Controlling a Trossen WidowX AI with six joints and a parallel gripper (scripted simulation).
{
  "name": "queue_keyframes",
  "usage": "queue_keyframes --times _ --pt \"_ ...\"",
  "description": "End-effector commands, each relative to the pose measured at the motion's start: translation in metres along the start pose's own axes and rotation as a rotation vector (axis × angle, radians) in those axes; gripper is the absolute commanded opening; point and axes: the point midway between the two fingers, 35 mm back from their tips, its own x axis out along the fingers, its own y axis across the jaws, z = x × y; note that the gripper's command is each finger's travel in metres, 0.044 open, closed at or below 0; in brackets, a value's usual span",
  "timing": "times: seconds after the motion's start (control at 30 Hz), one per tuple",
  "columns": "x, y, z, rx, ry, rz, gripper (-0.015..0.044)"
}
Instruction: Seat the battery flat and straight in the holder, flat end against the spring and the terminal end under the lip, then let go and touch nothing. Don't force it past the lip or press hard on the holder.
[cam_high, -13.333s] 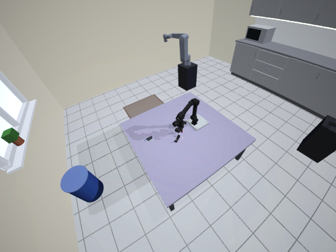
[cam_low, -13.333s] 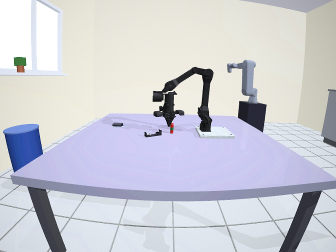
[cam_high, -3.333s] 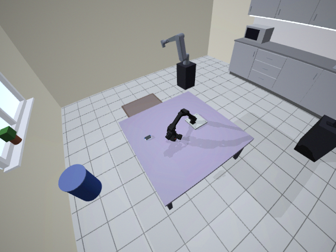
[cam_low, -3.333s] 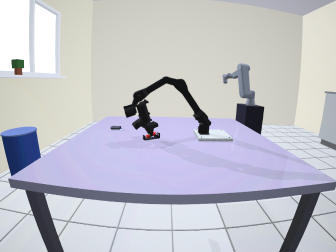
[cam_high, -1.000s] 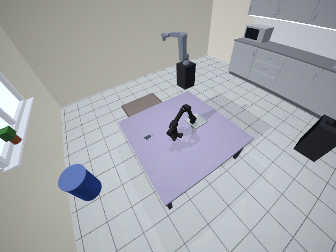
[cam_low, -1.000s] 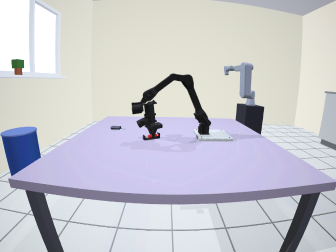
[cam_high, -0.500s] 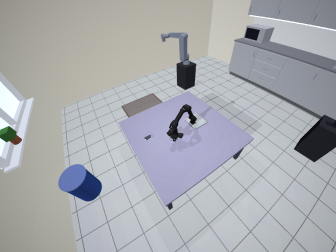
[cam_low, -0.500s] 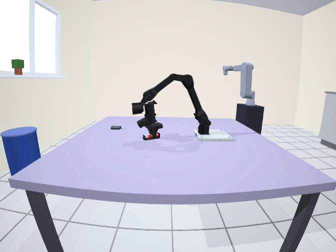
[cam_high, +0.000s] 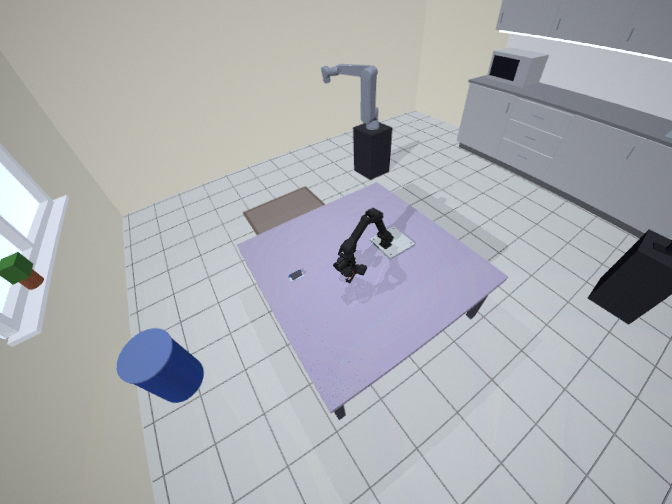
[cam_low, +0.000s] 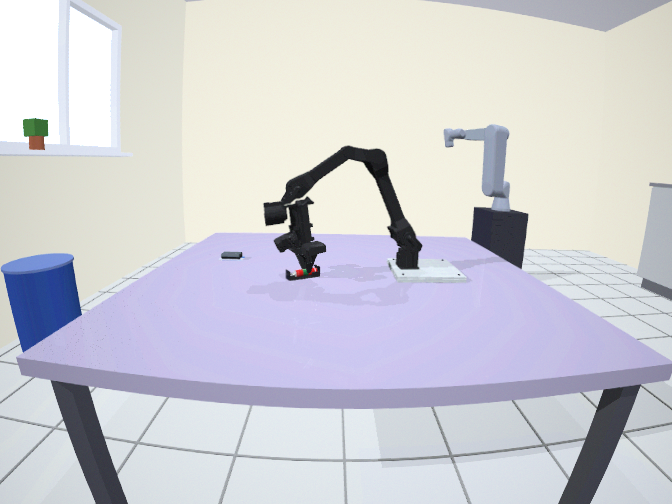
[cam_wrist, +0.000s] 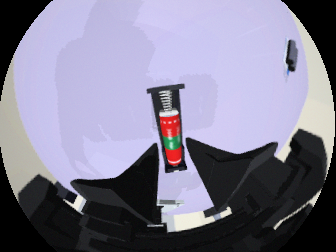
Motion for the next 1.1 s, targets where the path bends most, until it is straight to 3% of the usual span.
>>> queue_keyframes --times 0.0,0.27,0.33,0.63,1.07 --pt "-0.005 0.0 0.001 0.0 -0.013 -0.003 0.0165" --pt "-0.005 0.0 0.001 0.0 -0.013 -0.003 0.0165" --pt "-0.007 0.0 0.001 0.0 -0.005 -0.002 0.0217" --pt "-0.076 0.002 -0.01 0.0 -0.013 -0.003 0.044" --pt "-0.077 0.003 -0.011 0.0 -0.013 -0.003 0.044"
